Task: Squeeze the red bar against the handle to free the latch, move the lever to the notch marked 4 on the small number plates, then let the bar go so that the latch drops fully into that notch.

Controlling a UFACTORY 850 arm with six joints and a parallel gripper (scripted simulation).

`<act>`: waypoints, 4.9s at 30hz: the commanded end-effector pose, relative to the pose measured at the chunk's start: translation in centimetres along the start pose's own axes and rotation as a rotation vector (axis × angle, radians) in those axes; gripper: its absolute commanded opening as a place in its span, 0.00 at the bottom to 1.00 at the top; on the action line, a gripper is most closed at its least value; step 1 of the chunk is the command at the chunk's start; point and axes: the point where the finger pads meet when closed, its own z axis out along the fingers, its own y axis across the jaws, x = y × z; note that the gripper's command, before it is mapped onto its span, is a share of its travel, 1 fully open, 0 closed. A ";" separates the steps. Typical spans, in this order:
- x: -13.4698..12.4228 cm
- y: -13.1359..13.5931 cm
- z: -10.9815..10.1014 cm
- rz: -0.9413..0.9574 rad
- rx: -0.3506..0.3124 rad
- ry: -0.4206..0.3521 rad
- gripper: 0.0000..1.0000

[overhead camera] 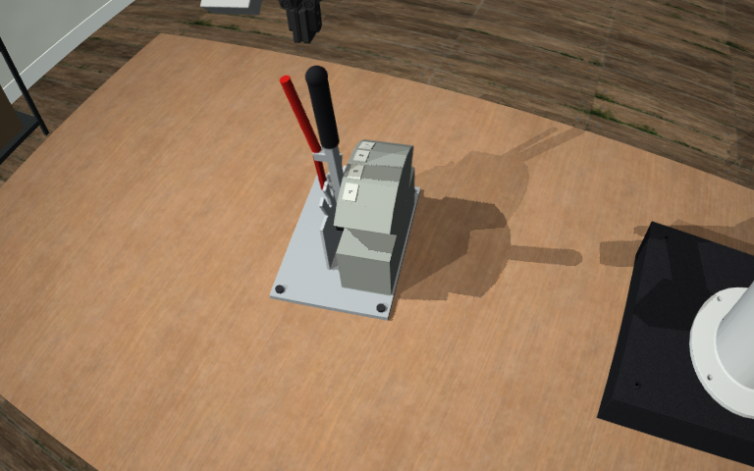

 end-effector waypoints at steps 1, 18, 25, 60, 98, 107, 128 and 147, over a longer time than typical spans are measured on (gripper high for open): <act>0.0 0.1 -0.1 0.000 -0.002 -0.001 0.00; 0.0 0.1 -0.1 0.000 -0.002 -0.001 0.99; 0.0 0.1 -0.1 0.000 -0.002 -0.001 0.99; 0.0 0.1 0.1 0.000 -0.002 0.000 0.99; 0.0 0.1 2.7 0.000 -0.002 0.000 0.99; 0.0 0.1 2.9 0.000 -0.002 0.000 0.99; 0.0 0.1 3.0 0.000 -0.002 0.000 0.99; 0.0 0.2 3.0 0.000 -0.002 0.000 0.99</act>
